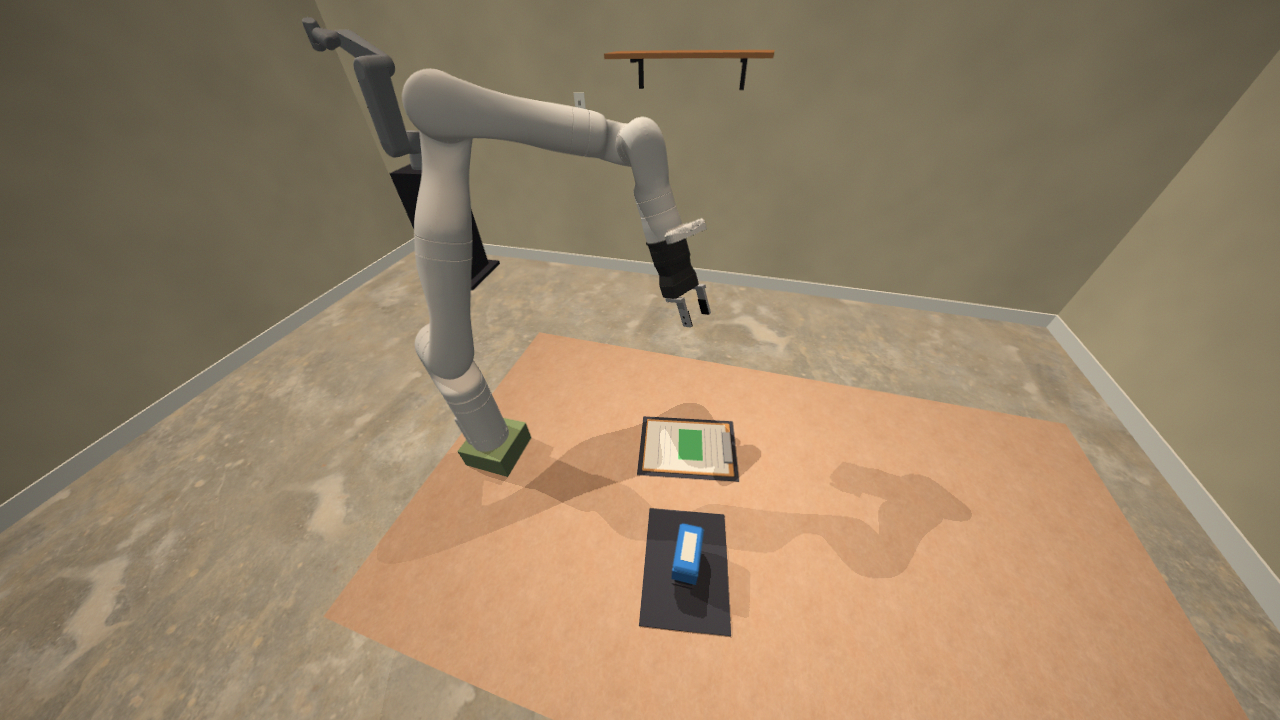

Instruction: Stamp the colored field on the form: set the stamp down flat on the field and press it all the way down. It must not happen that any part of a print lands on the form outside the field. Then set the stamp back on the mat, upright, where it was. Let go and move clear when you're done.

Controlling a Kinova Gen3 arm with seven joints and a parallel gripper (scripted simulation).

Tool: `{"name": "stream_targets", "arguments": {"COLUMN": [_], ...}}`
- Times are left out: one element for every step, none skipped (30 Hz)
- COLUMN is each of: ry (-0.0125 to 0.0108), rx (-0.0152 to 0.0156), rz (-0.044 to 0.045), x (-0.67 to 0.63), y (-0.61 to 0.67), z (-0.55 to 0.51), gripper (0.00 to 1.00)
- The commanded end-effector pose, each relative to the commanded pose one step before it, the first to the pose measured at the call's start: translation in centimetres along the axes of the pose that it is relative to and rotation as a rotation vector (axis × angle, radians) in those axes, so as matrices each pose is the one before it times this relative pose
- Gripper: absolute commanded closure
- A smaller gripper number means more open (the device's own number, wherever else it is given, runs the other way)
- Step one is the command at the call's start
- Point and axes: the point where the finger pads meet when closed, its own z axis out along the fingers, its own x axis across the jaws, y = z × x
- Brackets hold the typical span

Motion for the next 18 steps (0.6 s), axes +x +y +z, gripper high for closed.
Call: {"name": "stream_targets", "arguments": {"ry": [0.00526,0.0,0.0,0.0,0.01651,0.0,0.0,0.0,0.0,0.0,0.0,0.0,0.0,0.0,0.01561,0.0,0.0,0.0], "rx": [0.00076,0.0,0.0,0.0,-0.01985,0.0,0.0,0.0,0.0,0.0,0.0,0.0,0.0,0.0,-0.01922,0.0,0.0,0.0], "rz": [0.00649,0.0,0.0,0.0,0.04443,0.0,0.0,0.0,0.0,0.0,0.0,0.0,0.0,0.0,0.04405,0.0,0.0,0.0], "x": [0.15,0.0,0.0,0.0,0.805,0.0,0.0,0.0,0.0,0.0,0.0,0.0,0.0,0.0,0.784,0.0,0.0,0.0], "y": [-0.319,0.0,0.0,0.0,-1.207,0.0,0.0,0.0,0.0,0.0,0.0,0.0,0.0,0.0,-1.225,0.0,0.0,0.0], "z": [0.254,0.0,0.0,0.0,1.484,0.0,0.0,0.0,0.0,0.0,0.0,0.0,0.0,0.0,1.438,0.0,0.0,0.0], "gripper": [0.0,0.0,0.0,0.0,0.0,0.0,0.0,0.0,0.0,0.0,0.0,0.0,0.0,0.0,0.0,0.0,0.0,0.0]}}
